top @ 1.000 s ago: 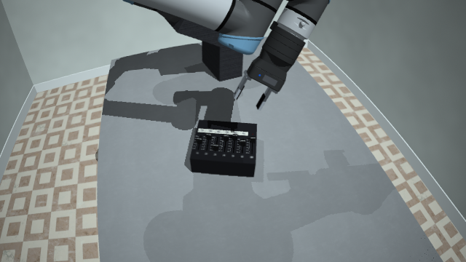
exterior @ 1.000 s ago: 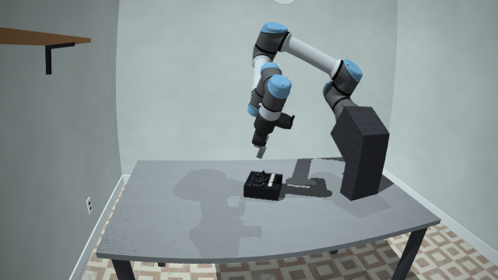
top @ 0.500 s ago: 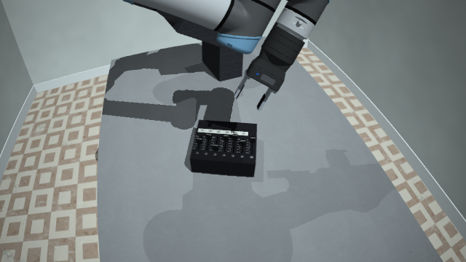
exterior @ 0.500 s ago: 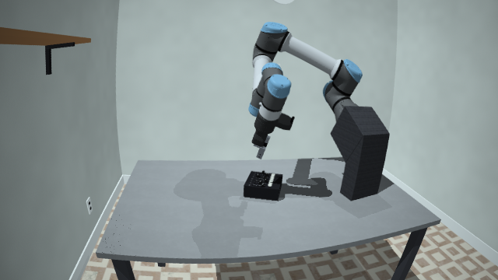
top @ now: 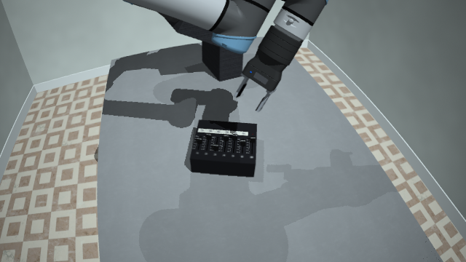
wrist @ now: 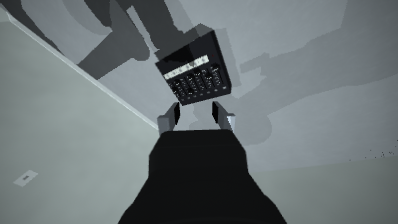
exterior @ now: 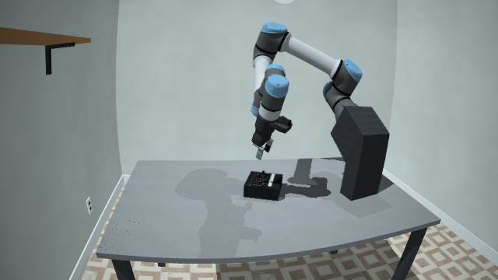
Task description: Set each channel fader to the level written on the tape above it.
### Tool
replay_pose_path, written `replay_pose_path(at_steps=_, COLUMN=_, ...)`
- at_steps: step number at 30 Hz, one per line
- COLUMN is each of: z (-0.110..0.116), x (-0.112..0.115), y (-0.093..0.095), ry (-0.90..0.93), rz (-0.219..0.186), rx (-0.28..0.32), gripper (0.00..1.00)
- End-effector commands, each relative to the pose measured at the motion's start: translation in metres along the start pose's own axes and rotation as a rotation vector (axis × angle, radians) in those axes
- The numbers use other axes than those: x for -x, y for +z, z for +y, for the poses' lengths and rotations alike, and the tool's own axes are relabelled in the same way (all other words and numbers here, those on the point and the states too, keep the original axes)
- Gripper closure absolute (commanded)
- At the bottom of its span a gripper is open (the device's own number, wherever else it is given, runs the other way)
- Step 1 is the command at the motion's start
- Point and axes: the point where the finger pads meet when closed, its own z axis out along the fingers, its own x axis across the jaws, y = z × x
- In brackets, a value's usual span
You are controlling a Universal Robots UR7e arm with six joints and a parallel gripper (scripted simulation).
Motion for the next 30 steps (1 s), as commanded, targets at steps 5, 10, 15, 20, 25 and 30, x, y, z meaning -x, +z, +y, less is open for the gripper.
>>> replay_pose_path(at_steps=5, z=-0.006, x=-0.001, y=0.004, ry=0.421, rz=-0.027, rx=-0.048, gripper=0.0)
replay_pose_path(at_steps=10, z=-0.007, x=-0.002, y=0.006, ry=0.607, rz=-0.042, rx=-0.07, gripper=0.0)
replay_pose_path(at_steps=15, z=-0.007, x=-0.003, y=0.008, ry=0.781, rz=-0.06, rx=-0.093, gripper=0.0)
replay_pose_path(at_steps=20, z=-0.006, x=-0.002, y=0.011, ry=0.969, rz=-0.083, rx=-0.116, gripper=0.0)
replay_pose_path(at_steps=25, z=-0.004, x=-0.001, y=0.013, ry=1.119, rz=-0.103, rx=-0.134, gripper=0.0)
replay_pose_path(at_steps=30, z=-0.001, x=0.001, y=0.016, ry=1.329, rz=-0.134, rx=-0.158, gripper=0.0)
